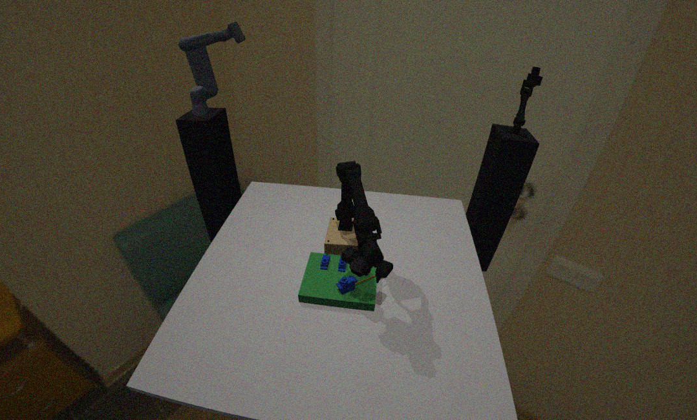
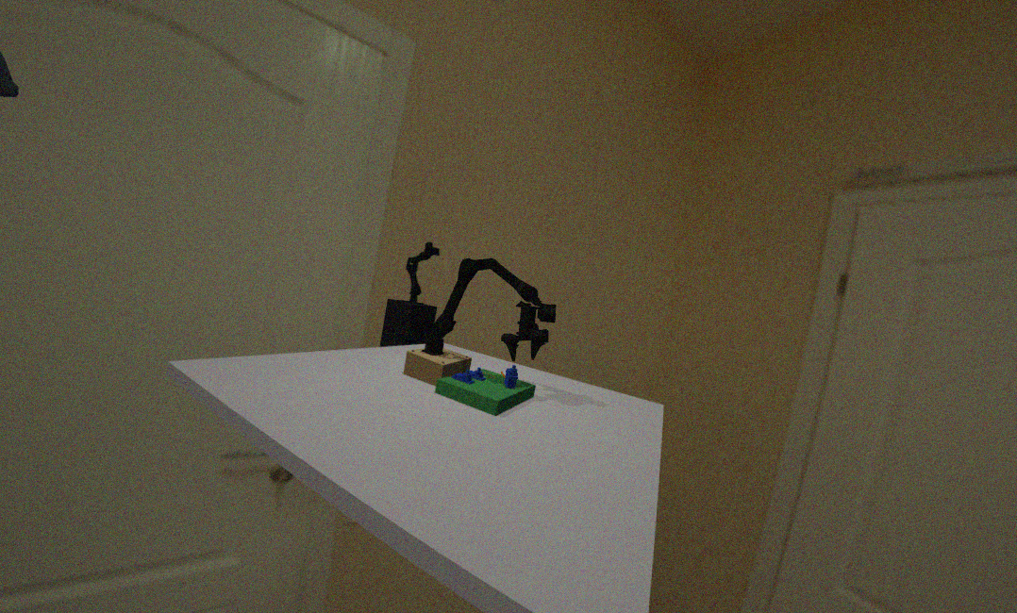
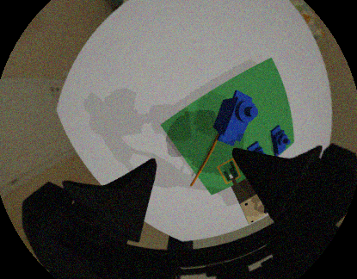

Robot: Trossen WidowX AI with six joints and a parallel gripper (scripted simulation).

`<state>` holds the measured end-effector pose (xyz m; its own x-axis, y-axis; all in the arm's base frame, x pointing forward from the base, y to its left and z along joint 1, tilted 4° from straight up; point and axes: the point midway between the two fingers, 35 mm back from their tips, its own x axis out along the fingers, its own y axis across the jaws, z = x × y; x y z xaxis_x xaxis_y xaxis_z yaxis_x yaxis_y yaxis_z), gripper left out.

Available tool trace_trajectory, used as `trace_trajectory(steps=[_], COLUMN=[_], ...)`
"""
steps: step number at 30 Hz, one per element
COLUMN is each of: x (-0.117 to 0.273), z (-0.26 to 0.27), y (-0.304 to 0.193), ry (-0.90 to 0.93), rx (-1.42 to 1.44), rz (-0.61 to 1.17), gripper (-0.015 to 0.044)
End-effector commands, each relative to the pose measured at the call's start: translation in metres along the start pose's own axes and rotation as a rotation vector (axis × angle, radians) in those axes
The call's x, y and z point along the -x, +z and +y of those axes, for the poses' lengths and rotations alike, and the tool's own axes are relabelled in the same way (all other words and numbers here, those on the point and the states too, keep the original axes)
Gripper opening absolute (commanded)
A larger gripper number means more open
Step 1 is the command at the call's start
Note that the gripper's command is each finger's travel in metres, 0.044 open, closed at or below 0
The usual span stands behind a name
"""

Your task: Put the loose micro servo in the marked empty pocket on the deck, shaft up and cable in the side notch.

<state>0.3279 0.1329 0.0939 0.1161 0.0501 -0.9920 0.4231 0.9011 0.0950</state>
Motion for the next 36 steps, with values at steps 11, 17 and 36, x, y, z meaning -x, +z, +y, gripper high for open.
trace_trajectory(steps=[11,17,36], x=[0.01,0.006,-0.029], z=[-0.057,-0.058,-0.062], y=[0.018,0.018,0.018], ry=[-0.103,-0.103,-0.103], rx=[-0.417,-0.417,-0.417], rz=[-0.025,-0.025,-0.025], gripper=[0.044,0.044,0.044])
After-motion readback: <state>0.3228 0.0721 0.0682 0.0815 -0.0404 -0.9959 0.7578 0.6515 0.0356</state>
